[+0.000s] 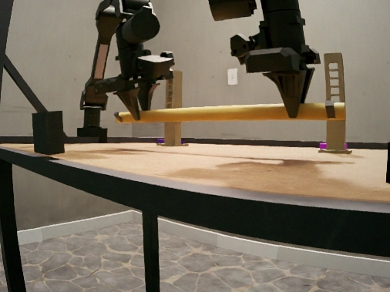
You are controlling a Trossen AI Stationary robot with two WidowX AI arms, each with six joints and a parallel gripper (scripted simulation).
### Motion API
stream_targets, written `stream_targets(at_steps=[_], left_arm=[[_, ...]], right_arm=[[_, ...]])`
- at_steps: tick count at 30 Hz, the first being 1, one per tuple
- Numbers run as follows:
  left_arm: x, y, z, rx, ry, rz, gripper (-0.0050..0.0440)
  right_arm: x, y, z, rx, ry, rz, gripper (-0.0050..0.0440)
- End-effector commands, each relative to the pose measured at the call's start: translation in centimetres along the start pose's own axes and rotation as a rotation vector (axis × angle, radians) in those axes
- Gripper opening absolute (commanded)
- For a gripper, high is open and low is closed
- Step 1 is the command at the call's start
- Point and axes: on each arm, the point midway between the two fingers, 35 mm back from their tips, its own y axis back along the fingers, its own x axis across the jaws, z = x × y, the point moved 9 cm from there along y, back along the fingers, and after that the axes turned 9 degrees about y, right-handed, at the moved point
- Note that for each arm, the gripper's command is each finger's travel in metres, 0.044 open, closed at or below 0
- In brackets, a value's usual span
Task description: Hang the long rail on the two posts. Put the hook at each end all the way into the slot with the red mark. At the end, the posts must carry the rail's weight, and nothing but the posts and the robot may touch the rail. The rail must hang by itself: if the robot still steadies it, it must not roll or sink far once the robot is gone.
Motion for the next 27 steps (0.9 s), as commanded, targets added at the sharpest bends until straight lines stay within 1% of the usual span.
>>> stream_targets(at_steps=[1,5,8,11,18,19,21,22,23,25,27], left_arm=[[0.3,1.5,-0.1,-0.028,0.006,-0.02,-0.005],[0.4,1.5,-0.1,-0.027,0.006,-0.028,-0.005],[1.2,1.4,0.1,-0.015,0.005,-0.099,-0.005],[2.0,1.4,0.2,-0.005,0.003,-0.169,-0.005],[3.2,1.1,0.4,0.011,0.001,-0.27,-0.005],[3.4,1.0,0.5,0.015,0.001,-0.29,-0.005],[3.4,1.0,0.5,0.015,0.001,-0.29,-0.005],[3.6,1.0,0.5,0.017,0.001,-0.303,-0.005],[3.9,0.9,0.5,0.021,0.0,-0.329,-0.005],[4.3,0.7,0.6,0.027,-0.001,-0.369,-0.005],[4.7,0.6,0.7,0.032,-0.001,-0.402,-0.005]], right_arm=[[-0.4,1.0,0.1,-0.026,-0.007,0.004,-0.005],[-0.5,1.0,0.0,-0.028,-0.007,0.013,-0.005],[-1.3,1.0,-0.1,-0.038,-0.006,0.083,-0.005],[-1.8,0.9,-0.2,-0.046,-0.006,0.125,-0.005],[-3.3,0.6,-0.4,-0.065,-0.005,0.25,-0.005],[-3.4,0.6,-0.4,-0.066,-0.005,0.254,-0.005],[-3.4,0.6,-0.4,-0.066,-0.005,0.254,-0.005],[-3.6,0.6,-0.4,-0.068,-0.004,0.273,-0.005],[-3.7,0.5,-0.5,-0.071,-0.004,0.286,-0.005],[-4.5,0.3,-0.6,-0.08,-0.004,0.348,-0.005],[-4.7,0.2,-0.6,-0.084,-0.003,0.372,-0.005]])
